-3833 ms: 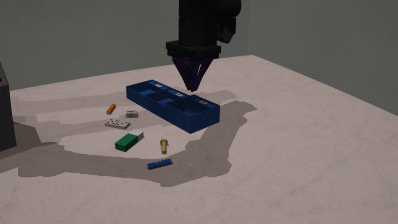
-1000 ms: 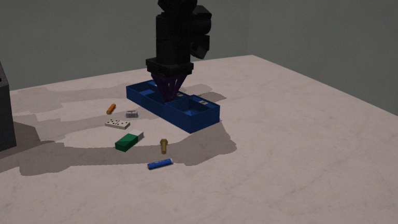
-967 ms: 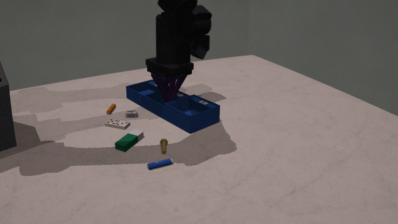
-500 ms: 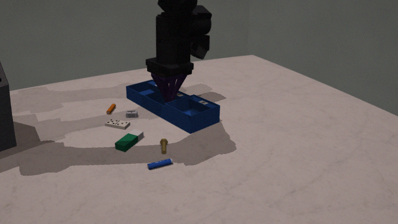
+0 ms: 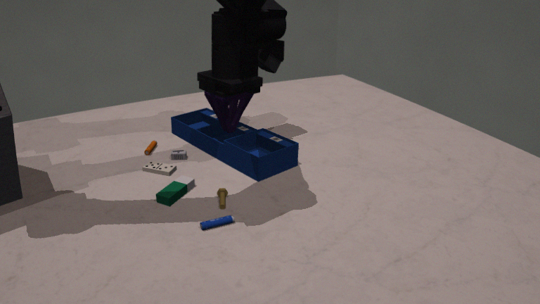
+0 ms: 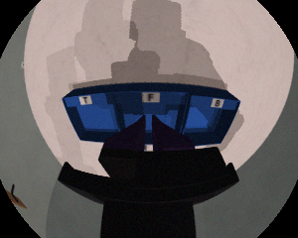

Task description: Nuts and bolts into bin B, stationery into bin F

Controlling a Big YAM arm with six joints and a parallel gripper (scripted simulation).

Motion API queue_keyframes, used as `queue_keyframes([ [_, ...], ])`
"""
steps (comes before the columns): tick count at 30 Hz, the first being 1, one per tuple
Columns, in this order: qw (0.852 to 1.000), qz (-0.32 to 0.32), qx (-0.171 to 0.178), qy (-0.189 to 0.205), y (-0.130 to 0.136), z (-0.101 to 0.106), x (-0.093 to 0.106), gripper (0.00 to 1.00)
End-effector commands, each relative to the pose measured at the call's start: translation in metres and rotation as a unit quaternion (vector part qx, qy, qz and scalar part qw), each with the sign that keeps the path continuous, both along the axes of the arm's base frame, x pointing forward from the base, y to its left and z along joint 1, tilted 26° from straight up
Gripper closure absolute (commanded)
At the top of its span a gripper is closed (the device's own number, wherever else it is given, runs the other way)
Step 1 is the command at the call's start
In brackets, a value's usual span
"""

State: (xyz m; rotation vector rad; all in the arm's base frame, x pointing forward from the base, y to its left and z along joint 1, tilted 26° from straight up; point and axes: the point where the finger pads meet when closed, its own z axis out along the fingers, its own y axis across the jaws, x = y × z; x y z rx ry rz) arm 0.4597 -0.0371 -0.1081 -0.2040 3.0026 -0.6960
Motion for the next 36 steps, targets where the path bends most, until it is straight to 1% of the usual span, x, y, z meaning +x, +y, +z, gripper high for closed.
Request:
queue_keyframes([
  [1, 1.0, 0.006, 0.003, -0.028, 0.014, 0.025, 0.021, 0.92],
  [4, 1.0, 0.0, 0.003, -0.028, 0.01, 0.028, 0.02, 0.92],
  [7, 1.0, 0.006, 0.003, -0.028, 0.018, 0.032, 0.019, 0.92],
  [10, 1.0, 0.006, 0.003, -0.028, 0.018, 0.033, 0.019, 0.92],
  [16, 0.999, 0.006, 0.004, -0.034, 0.03, 0.058, 0.023, 0.92],
  [17, 0.999, 0.006, 0.004, -0.034, 0.03, 0.059, 0.023, 0.92],
  [19, 0.999, -0.008, 0.003, -0.034, 0.016, 0.06, 0.022, 0.92],
  [20, 0.999, -0.01, 0.003, -0.034, 0.014, 0.06, 0.022, 0.92],
  [21, 1.0, 0.006, 0.001, -0.015, 0.033, 0.04, 0.015, 0.92],
  [22, 1.0, 0.006, 0.002, -0.015, 0.038, 0.038, 0.014, 0.92],
  [23, 1.0, 0.006, 0.001, -0.009, 0.041, 0.032, 0.006, 0.92],
  [25, 1.0, 0.006, 0.001, -0.013, 0.051, 0.03, 0.01, 0.92],
  [27, 1.0, 0.006, 0.001, -0.013, 0.051, 0.03, 0.01, 0.92],
  [28, 1.0, 0.006, 0.002, -0.016, 0.056, 0.029, 0.012, 0.92],
  [36, 1.0, 0.006, 0.003, -0.015, 0.093, 0.011, 0.006, 0.92],
])
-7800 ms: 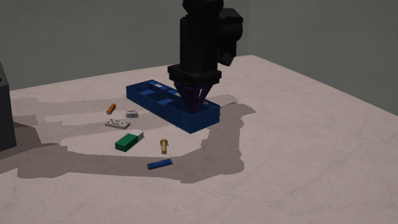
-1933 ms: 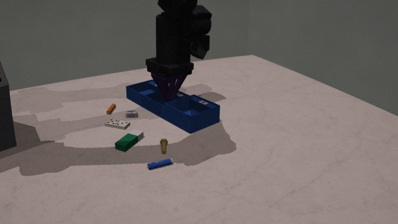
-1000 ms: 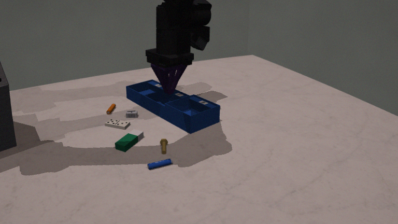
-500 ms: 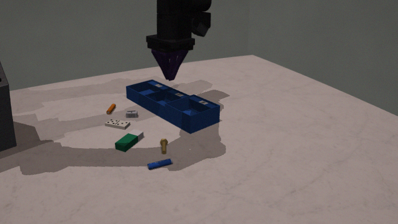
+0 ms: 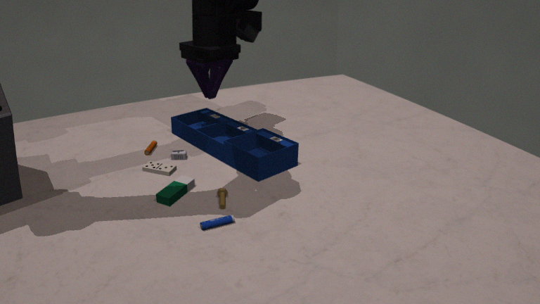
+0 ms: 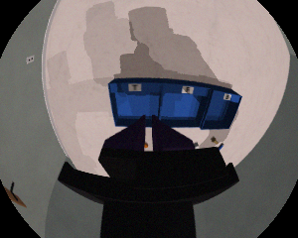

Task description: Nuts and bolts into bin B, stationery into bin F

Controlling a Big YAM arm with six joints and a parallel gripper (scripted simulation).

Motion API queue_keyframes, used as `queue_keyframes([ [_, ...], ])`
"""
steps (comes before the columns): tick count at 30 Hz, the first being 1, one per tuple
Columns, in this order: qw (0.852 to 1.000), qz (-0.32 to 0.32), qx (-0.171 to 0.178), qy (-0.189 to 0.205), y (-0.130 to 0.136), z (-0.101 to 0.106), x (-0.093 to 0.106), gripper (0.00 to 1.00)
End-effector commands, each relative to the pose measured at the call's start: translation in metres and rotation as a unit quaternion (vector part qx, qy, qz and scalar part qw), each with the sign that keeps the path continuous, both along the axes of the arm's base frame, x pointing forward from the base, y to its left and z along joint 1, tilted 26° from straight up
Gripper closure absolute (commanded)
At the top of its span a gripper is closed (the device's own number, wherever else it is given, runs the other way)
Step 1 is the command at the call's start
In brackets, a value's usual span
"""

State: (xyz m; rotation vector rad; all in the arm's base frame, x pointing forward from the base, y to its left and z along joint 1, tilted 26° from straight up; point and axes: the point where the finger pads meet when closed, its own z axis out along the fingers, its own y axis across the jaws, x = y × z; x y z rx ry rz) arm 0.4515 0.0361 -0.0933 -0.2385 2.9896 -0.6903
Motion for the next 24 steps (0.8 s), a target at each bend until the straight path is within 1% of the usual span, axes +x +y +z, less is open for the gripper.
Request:
queue_keyframes([
  [1, 1.0, -0.006, 0.003, -0.012, 0.025, -0.007, 0.013, 0.92],
  [3, 1.0, -0.006, 0.003, -0.012, 0.034, -0.011, 0.012, 0.92],
  [4, 1.0, -0.006, 0.003, -0.012, 0.034, -0.011, 0.012, 0.92],
  [5, 1.0, -0.011, 0.003, -0.012, 0.03, -0.012, 0.012, 0.92],
  [6, 1.0, -0.023, 0.004, -0.014, 0.019, -0.012, 0.015, 0.92],
  [10, 1.0, -0.023, 0.004, -0.015, 0.018, -0.012, 0.015, 0.92],
  [11, 0.999, -0.023, 0.006, -0.023, 0.018, -0.014, 0.019, 0.92],
  [13, 1.0, -0.013, 0.005, -0.019, 0.016, -0.019, 0.019, 0.92],
  [23, 1.0, -0.013, 0.003, -0.017, 0.003, -0.044, 0.02, 0.92],
  [24, 1.0, -0.013, 0.003, -0.017, 0.003, -0.044, 0.02, 0.92],
])
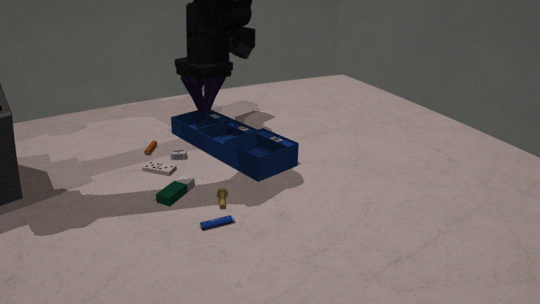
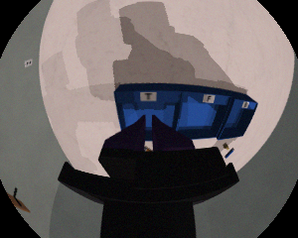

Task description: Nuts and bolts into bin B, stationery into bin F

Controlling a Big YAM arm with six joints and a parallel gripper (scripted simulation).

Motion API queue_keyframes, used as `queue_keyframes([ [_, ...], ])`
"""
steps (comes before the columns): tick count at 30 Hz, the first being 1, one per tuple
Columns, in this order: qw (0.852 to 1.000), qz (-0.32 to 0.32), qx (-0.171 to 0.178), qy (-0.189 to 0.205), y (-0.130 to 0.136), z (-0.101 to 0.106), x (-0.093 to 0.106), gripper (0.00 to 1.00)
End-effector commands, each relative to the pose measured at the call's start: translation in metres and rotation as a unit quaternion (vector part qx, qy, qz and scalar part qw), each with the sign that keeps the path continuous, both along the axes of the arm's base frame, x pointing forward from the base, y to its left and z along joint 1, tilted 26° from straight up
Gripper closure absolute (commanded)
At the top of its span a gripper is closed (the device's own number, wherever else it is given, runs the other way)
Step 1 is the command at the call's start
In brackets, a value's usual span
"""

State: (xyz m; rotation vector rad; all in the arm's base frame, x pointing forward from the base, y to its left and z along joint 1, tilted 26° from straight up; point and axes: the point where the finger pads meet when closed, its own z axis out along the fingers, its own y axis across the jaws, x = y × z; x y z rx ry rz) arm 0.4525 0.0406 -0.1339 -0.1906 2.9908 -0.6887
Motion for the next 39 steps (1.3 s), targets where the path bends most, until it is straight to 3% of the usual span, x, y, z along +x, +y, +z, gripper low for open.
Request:
queue_keyframes([
  [1, 1.0, 0.002, 0.002, -0.013, -0.002, -0.004, 0.019, 0.92],
  [8, 1.0, 0.002, 0.001, -0.012, -0.01, -0.021, 0.02, 0.92],
  [39, 1.0, 0.006, 0.0, -0.007, -0.007, -0.024, 0.013, 0.92],
])
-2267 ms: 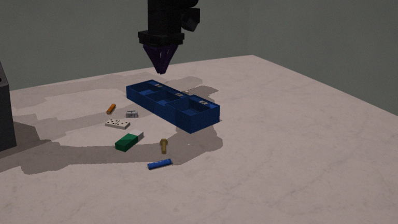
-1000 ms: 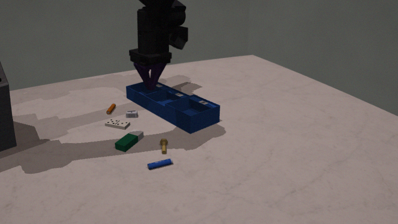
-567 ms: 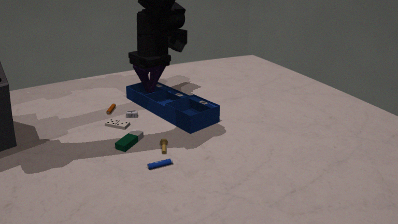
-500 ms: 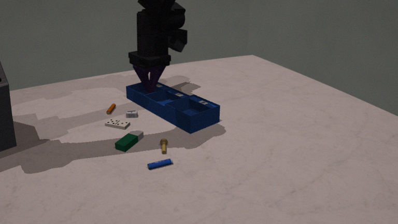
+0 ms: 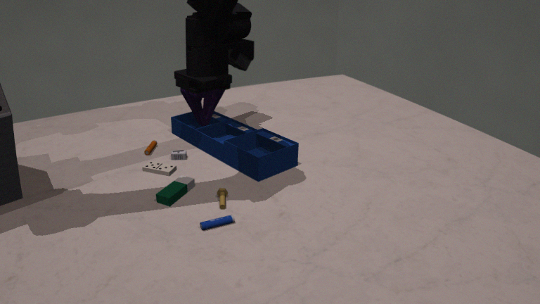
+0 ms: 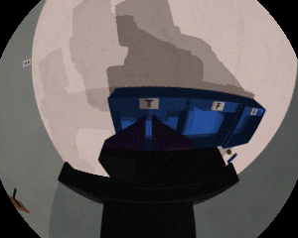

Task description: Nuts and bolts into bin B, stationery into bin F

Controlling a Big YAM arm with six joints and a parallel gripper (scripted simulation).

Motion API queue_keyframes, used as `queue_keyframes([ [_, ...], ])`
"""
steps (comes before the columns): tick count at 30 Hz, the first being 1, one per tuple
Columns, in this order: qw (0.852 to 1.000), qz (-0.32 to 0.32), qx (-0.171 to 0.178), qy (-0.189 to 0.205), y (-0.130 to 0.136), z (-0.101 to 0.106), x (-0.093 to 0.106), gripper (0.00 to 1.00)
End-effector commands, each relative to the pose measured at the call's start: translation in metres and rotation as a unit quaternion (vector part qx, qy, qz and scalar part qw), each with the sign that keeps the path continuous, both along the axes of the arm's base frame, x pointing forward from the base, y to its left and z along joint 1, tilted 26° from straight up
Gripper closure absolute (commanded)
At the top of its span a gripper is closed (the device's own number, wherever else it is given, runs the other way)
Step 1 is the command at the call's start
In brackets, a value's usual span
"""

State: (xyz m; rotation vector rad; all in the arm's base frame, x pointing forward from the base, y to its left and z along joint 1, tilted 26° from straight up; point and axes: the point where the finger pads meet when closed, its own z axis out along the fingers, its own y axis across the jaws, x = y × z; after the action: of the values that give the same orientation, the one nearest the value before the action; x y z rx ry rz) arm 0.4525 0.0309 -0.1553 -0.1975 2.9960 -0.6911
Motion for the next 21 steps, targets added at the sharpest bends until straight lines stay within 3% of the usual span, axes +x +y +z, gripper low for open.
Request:
queue_keyframes([
  [1, 1.0, 0.004, 0.001, -0.01, 0.003, -0.002, 0.013, 0.92],
  [21, 1.0, 0.006, -0.003, 0.004, 0.006, -0.001, 0.0, 0.92],
])
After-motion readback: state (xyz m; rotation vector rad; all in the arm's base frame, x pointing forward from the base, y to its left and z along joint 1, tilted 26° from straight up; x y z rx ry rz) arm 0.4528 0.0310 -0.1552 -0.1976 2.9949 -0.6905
